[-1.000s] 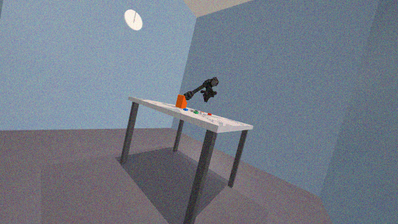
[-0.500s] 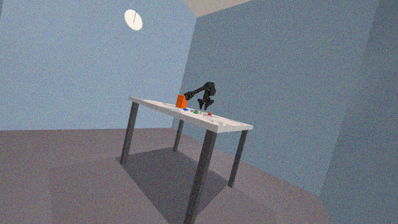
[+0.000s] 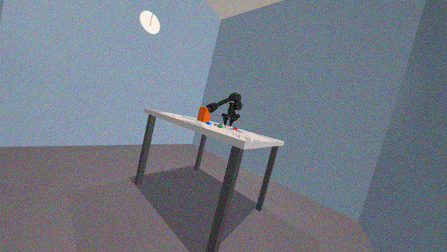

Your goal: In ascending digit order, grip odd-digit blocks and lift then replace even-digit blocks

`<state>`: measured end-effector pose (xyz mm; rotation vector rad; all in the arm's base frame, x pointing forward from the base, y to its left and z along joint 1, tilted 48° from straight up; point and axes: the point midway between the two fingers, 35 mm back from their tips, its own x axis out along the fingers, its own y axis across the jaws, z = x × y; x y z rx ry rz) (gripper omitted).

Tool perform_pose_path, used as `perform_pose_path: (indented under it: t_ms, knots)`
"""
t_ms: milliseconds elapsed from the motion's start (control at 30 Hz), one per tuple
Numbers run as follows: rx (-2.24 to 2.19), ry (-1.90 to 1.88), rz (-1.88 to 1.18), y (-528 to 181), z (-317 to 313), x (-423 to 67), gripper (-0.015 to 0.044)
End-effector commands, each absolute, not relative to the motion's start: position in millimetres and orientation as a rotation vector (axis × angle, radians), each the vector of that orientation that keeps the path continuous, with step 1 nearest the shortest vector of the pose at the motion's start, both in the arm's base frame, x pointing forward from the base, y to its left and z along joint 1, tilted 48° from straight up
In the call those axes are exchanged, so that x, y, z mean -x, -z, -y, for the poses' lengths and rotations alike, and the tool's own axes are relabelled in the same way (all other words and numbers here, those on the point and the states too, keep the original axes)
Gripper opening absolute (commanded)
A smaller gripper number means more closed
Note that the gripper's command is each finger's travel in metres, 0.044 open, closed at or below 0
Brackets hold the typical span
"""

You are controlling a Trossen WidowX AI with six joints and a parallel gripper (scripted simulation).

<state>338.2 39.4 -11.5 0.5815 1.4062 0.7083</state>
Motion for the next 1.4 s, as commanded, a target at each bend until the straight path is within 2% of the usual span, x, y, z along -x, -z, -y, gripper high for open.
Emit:
perform_pose_path:
  t_ms: [0,233,600,1367]
  knots:
    - [-0.591,-0.708,-1.407,15.8,-44.6,-337.0,0.04]
    - [-0.592,-0.709,-1.407,21.3,-51.1,-336.8,0.04]
    - [-0.592,-0.709,-1.407,21.3,-51.1,-336.8,0.012]
    - [-0.592,-0.709,-1.407,14.9,-43.7,-336.7,0.012]
